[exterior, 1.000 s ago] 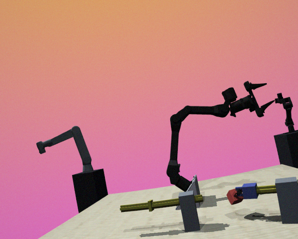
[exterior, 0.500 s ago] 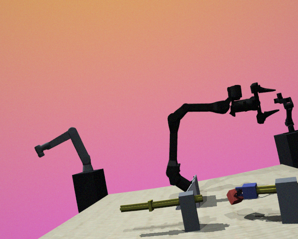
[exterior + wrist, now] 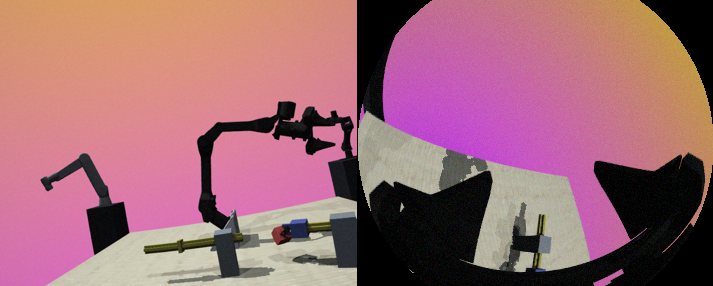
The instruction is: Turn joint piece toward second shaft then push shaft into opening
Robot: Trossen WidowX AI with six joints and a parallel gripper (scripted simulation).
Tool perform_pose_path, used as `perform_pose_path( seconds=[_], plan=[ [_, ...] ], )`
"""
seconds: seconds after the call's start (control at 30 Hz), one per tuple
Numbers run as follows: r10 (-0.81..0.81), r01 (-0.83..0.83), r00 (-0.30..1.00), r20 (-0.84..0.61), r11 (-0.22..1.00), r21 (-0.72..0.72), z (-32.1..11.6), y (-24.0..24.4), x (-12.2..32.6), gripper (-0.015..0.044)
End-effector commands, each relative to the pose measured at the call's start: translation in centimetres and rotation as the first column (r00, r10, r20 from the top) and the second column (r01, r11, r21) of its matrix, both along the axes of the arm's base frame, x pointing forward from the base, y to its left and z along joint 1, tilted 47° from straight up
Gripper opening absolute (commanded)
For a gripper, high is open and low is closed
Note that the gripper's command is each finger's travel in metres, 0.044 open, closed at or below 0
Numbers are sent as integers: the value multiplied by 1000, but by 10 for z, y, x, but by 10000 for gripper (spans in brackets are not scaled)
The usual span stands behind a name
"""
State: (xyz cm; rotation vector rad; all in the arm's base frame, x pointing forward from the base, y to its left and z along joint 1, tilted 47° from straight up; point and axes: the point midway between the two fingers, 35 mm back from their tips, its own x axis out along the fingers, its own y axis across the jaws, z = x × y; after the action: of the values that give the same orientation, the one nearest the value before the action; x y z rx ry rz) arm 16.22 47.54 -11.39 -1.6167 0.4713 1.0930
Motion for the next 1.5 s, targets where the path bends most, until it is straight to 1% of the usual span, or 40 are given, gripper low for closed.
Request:
perform_pose_path(
  seconds=[0.0, 0.3, 0.47, 0.63, 0.87, 1.07, 1.27, 1.47],
  plan=[
    [-120, 119, 992, -41, 993, -10, -2, -17, 11, 440],
    [-409, 405, 907, -98, 913, -52, -4, -61, 34, 440],
    [-558, 552, 823, -110, 830, -79, -4, -86, 45, 440],
    [-692, 684, 714, -108, 722, -104, -1, -112, 54, 440],
    [-845, 835, 528, -83, 534, -131, 5, -147, 63, 440],
    [-937, 927, 346, -43, 348, -140, 12, -177, 68, 440],
    [-988, 980, 152, 10, 149, -132, 21, -207, 71, 440],
    [-996, 993, -45, 71, -52, -104, 33, -235, 73, 440]
  ],
)
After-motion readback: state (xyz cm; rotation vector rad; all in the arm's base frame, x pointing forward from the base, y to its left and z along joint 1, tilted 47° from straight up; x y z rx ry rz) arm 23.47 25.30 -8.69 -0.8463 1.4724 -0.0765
